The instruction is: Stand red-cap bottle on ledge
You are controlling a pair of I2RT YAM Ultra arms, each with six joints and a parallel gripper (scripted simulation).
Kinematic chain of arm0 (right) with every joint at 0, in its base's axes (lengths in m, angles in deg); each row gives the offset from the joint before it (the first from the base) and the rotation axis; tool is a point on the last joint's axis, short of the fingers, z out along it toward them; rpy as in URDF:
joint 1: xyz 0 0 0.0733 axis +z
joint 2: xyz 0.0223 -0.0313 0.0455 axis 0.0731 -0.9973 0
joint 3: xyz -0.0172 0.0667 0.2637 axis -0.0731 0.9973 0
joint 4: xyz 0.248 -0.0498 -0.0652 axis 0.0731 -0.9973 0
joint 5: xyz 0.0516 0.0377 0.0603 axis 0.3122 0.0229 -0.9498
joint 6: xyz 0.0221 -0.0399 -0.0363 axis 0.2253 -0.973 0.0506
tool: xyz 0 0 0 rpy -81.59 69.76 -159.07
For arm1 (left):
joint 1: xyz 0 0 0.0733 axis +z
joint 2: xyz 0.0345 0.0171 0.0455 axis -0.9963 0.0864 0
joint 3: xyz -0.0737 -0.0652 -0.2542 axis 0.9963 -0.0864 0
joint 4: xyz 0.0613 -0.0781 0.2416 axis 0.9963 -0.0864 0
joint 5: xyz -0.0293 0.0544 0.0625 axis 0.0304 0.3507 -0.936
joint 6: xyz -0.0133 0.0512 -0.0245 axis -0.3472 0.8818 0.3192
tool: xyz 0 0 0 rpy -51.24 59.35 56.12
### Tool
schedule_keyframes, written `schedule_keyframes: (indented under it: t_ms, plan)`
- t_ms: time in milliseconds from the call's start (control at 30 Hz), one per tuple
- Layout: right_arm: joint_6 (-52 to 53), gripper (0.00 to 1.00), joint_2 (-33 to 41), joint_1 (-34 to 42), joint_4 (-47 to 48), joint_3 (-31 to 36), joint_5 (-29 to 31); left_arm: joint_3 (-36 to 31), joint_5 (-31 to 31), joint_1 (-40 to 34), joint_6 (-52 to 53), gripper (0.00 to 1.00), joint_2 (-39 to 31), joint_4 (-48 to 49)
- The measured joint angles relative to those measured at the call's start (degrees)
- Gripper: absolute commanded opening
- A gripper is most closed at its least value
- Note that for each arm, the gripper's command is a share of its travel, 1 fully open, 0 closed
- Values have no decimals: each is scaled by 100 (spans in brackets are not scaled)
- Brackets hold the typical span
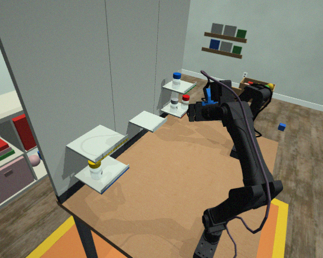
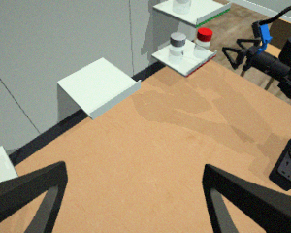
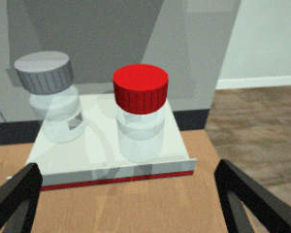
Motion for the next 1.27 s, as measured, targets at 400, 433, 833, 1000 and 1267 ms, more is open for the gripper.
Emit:
schedule_keyframes:
  t_ms: [400, 433, 833, 1000, 1267]
  plan:
    - [42, 100, 236, -90, -267, 2, -177, 0, 0, 0, 0, 89, 0, 0]
    - [42, 100, 236, -90, -275, 2, -179, 0, 0, 0, 0, 89, 0, 0]
    - [42, 100, 236, -90, -306, 2, -190, 0, 0, 0, 0, 89, 0, 0]
    - [42, 100, 236, -90, -306, 2, -190, 0, 0, 0, 0, 89, 0, 0]
    - [42, 100, 236, -90, -308, 2, -190, 0, 0, 0, 0, 89, 0, 0]
